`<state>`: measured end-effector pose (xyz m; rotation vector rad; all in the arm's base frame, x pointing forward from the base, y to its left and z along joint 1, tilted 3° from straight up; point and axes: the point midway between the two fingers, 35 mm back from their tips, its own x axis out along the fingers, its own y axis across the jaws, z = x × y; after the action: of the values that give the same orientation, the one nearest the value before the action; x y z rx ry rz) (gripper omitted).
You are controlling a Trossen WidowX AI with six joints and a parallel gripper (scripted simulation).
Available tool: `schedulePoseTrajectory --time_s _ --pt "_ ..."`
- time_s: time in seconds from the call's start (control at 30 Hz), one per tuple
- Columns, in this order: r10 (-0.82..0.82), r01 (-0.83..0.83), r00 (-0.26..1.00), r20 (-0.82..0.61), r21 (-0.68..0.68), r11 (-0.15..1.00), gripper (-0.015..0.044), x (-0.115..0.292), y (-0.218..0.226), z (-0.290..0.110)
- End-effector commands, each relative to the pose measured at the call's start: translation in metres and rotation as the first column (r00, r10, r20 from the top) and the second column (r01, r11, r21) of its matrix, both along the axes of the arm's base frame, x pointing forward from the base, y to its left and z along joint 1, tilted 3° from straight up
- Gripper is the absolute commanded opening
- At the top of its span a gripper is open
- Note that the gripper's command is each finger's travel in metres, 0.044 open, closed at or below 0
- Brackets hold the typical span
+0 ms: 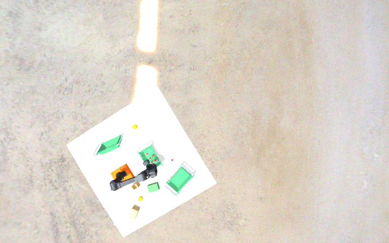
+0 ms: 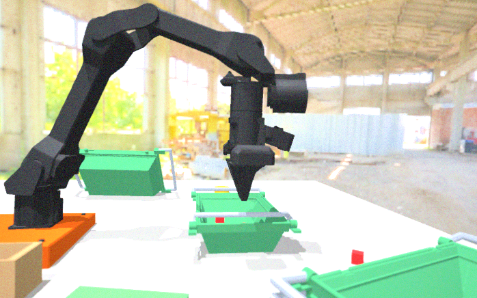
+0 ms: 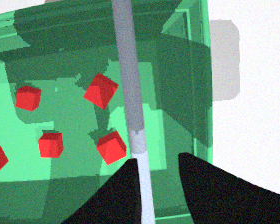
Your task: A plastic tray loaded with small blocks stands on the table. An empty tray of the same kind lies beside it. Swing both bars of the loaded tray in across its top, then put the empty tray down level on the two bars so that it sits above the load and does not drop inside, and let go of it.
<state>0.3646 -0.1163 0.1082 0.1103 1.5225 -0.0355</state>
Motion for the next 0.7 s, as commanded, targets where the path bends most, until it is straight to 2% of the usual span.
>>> schedulePoseTrajectory --time_s 0.0,0.4,0.53,0.67 --pt "0.0 0.0 1.0 -0.001 0.0 1.0 0.0087 0.0 0.0 -0.001" --pt "0.0 0.0 1.0 -0.001 0.0 1.0 0.0087 0.0 0.0 0.001" --pt "-0.003 0.003 1.0 -0.001 0.001 1.0 0.0087 0.001 -0.002 0.024" --pt "-0.007 0.007 1.0 -0.001 0.001 1.0 0.0087 -0.002 -0.003 0.069"
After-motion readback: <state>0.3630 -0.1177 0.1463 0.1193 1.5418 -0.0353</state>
